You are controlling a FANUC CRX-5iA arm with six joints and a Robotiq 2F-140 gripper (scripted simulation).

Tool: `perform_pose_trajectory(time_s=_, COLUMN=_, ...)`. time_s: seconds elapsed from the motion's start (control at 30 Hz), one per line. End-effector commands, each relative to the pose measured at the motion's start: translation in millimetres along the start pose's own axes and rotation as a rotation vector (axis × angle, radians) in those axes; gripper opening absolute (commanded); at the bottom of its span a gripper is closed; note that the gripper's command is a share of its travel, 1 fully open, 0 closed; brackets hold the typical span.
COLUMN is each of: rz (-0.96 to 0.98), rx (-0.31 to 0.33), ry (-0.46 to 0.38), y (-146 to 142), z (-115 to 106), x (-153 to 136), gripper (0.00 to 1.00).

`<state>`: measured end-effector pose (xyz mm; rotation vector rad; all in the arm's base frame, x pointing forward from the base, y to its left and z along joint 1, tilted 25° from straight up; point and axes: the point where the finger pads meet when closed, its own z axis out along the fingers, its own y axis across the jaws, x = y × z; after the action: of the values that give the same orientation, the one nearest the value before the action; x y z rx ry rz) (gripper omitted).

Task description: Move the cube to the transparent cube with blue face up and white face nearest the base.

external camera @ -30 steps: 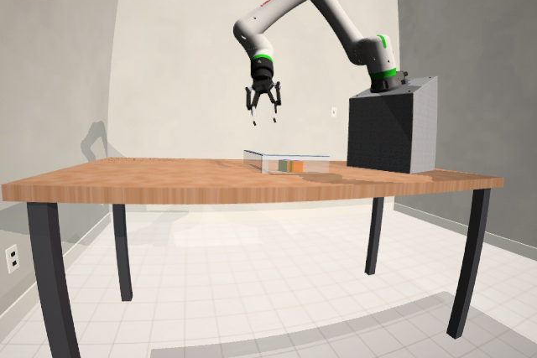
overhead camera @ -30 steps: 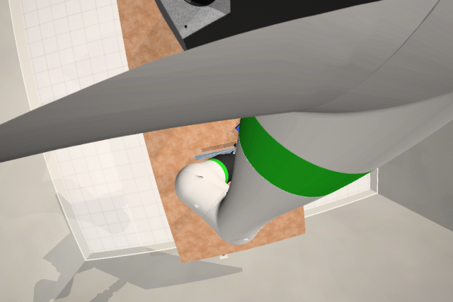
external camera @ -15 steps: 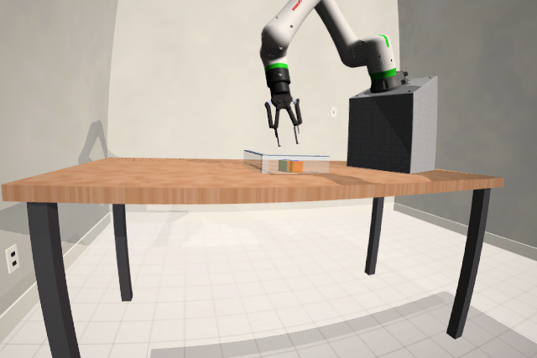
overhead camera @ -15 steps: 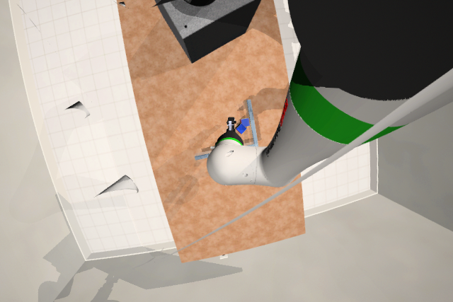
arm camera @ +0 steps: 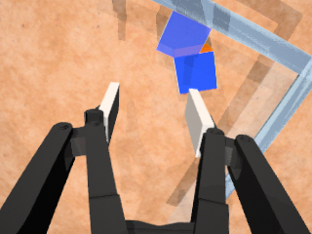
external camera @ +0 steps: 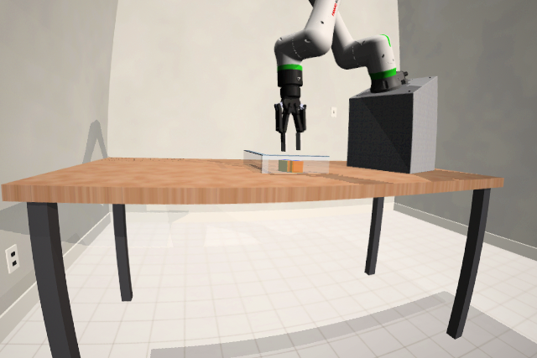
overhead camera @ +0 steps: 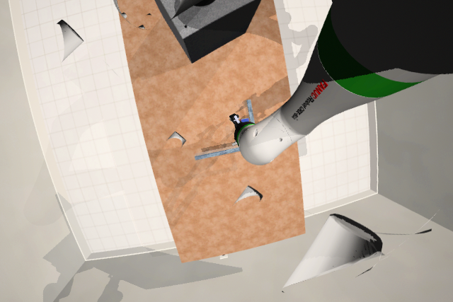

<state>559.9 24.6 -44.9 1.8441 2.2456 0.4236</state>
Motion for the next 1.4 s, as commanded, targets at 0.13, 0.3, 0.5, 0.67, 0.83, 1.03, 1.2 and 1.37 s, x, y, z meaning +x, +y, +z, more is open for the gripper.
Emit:
perform_pose_trajectory(time_s=0.13, rz=-0.161, rx=-0.039, ry=-0.019, y=11, z=3, x=30, gripper=0.41)
perform_pose_trajectory(time_s=0.3, rz=-0.216, rx=-0.053, ry=-0.019, y=14, z=3, x=43, gripper=0.41)
perform_pose_trajectory(time_s=0.5, rz=-0.278, rx=-0.069, ry=-0.016, y=16, z=4, x=59, gripper=0.41)
perform_pose_trajectory(time_s=0.67, rz=-0.292, rx=-0.073, ry=-0.015, y=17, z=4, x=63, gripper=0.41)
perform_pose_trajectory(time_s=0.83, rz=-0.292, rx=-0.073, ry=-0.015, y=17, z=4, x=63, gripper=0.41)
perform_pose_trajectory(time_s=1.03, rz=-0.292, rx=-0.073, ry=-0.015, y=17, z=4, x=63, gripper=0.41)
perform_pose_trajectory(time_s=1.2, rz=-0.292, rx=-0.073, ry=-0.015, y=17, z=4, x=63, gripper=0.41)
perform_pose_trajectory(time_s=1.37, rz=-0.292, rx=-0.073, ry=-0.015, y=17, z=4, x=63, gripper=0.41)
